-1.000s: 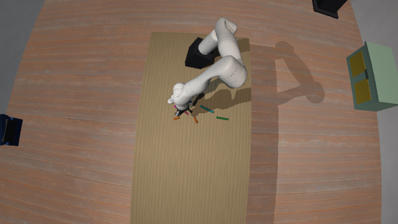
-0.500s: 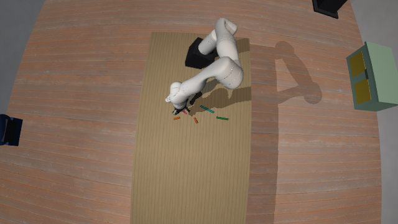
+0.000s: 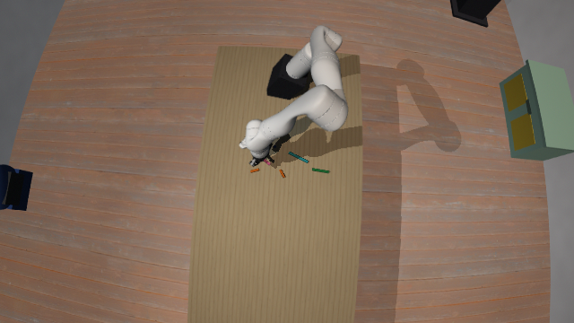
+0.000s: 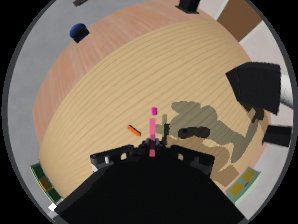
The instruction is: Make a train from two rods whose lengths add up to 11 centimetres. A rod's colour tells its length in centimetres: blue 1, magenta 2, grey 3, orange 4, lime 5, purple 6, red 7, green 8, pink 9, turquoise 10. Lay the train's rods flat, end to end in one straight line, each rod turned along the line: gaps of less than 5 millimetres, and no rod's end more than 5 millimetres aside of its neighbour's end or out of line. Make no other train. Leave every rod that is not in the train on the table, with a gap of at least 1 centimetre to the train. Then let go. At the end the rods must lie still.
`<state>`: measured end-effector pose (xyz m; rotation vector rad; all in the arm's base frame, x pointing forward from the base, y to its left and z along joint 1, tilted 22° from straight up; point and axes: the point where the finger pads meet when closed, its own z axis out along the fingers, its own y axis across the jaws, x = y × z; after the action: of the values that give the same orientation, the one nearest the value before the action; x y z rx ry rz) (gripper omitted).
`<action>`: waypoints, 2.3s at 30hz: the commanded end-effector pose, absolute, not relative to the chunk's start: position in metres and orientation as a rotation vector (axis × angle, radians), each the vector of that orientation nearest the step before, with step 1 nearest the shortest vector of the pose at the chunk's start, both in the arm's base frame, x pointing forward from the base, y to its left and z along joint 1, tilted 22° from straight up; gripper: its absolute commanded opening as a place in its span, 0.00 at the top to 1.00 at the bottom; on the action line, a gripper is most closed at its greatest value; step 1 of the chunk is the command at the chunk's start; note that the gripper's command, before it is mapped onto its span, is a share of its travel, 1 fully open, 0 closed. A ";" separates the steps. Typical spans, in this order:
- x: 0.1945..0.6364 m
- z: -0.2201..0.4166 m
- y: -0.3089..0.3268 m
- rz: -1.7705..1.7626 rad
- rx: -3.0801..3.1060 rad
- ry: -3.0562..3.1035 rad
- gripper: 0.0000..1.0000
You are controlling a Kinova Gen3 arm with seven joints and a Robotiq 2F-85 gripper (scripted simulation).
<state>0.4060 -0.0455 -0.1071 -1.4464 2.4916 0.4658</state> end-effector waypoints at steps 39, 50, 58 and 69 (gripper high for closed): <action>0.409 -0.175 -0.022 0.458 -1.446 2.492 0.95; 0.409 -0.175 -0.022 0.458 -1.446 2.492 0.95; 0.409 -0.175 -0.022 0.458 -1.446 2.492 0.95; 0.408 -0.176 -0.023 0.457 -1.450 2.490 0.95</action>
<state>0.4056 -0.0194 -0.1745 -1.4505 2.4904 0.4717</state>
